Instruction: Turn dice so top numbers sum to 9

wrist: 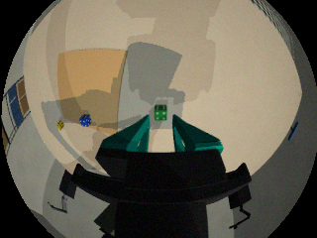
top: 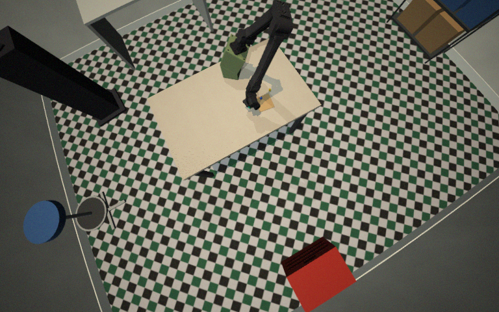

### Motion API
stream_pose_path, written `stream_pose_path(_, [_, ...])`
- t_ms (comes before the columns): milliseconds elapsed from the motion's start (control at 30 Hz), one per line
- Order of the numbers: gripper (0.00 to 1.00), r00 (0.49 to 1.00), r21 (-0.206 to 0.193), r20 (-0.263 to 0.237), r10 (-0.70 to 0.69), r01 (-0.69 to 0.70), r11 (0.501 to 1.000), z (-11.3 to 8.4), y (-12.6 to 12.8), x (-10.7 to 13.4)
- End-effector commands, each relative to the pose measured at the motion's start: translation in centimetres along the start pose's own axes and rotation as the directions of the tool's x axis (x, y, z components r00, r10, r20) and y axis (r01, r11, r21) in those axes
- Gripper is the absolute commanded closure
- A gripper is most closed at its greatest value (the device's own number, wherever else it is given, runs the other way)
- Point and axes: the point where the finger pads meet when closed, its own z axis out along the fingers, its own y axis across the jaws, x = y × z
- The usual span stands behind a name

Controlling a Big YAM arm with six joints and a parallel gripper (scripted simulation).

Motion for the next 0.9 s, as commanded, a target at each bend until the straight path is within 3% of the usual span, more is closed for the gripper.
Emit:
stream_pose_path(0, [0.70, 1.000, 0.002, 0.004, 0.009, -0.009, 1.000, 0.10, -0.08, -0.36])
stream_pose_path(867, [0.70, 1.000, 0.004, 0.007, 0.008, -0.008, 1.000, 0.07, 0.04, -0.01])
